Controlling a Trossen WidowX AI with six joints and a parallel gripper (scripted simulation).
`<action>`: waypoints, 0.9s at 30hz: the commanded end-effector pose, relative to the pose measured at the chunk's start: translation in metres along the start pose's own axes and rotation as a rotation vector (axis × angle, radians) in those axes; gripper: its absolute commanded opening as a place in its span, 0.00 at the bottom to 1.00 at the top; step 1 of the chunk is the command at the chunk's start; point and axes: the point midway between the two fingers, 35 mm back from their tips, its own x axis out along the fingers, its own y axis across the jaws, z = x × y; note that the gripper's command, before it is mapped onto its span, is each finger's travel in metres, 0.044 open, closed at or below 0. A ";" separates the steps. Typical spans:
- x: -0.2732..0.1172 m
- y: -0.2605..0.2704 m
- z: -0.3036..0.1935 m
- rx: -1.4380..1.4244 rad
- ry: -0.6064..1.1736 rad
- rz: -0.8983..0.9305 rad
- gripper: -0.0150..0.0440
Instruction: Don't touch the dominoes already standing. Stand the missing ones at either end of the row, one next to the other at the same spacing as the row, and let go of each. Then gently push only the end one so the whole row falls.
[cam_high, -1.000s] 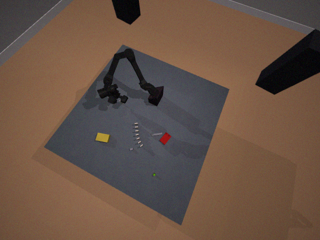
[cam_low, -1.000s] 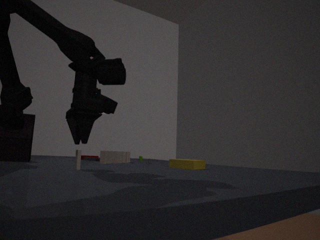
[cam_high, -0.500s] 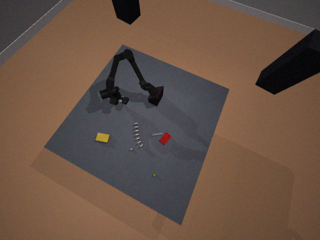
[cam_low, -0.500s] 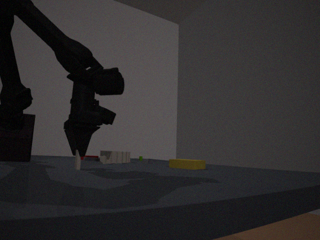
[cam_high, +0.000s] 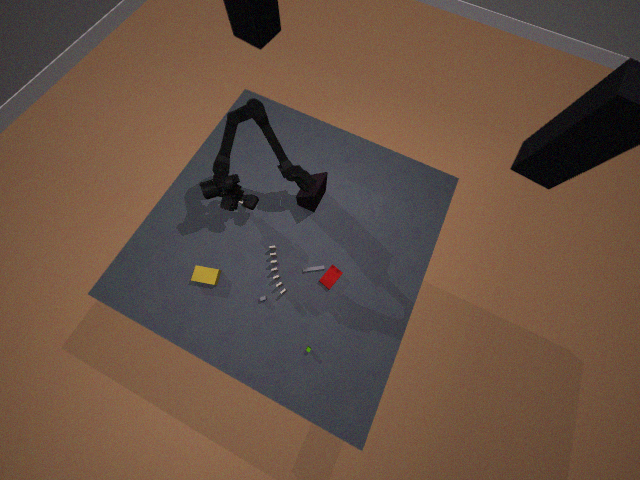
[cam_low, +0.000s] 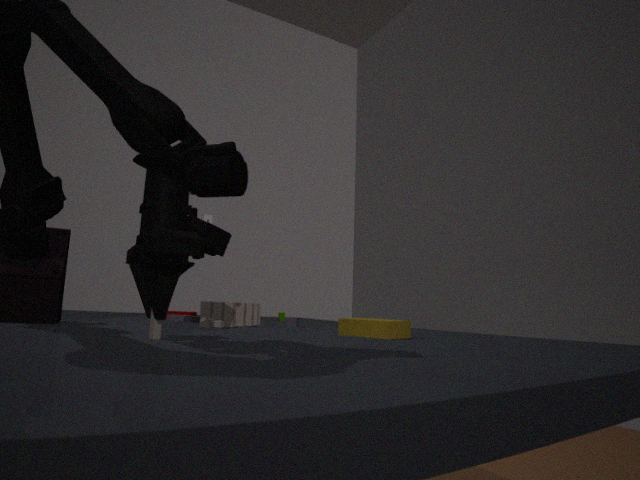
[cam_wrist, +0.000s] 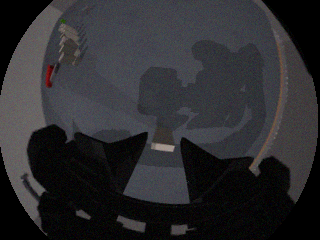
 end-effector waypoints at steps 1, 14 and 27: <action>0.001 0.002 0.001 -0.009 -0.001 0.007 0.47; -0.020 0.003 0.007 -0.004 -0.001 0.021 0.44; -0.135 0.000 0.001 -0.002 0.001 0.009 0.44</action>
